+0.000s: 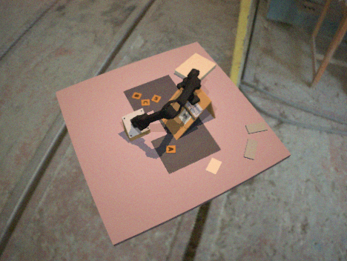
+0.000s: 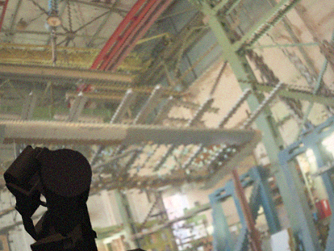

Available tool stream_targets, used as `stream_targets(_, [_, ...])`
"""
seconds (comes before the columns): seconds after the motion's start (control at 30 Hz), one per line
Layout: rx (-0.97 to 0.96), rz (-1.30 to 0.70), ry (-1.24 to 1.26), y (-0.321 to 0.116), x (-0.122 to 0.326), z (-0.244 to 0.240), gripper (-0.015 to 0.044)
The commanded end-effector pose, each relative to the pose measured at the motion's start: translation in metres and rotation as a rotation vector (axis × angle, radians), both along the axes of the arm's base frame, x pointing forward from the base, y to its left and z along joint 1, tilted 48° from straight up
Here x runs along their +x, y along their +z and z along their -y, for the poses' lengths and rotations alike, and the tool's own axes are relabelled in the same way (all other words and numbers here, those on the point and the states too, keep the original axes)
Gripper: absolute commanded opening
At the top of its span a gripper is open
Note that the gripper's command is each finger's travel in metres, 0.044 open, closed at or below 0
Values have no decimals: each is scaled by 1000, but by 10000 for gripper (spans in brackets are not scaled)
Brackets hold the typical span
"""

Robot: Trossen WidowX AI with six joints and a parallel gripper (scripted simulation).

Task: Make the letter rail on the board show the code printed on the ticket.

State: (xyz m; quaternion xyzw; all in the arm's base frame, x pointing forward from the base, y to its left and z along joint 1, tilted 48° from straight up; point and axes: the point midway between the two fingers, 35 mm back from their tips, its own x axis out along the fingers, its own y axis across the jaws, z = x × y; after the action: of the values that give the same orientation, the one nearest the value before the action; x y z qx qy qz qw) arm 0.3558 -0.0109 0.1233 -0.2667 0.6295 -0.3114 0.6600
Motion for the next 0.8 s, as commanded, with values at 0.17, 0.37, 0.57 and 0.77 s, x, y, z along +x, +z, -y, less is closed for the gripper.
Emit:
stream_targets(0.17, [4, 2, -3, 0, -1, -2, 0])
stream_targets(0.37, [4, 1, -3, 5, -8, -7, 0])
stream_targets(0.57, [5, 1, -3, 8, -13, -12, 0])
stream_targets(0.77, [5, 0, -3, 12, -19, -17, 0])
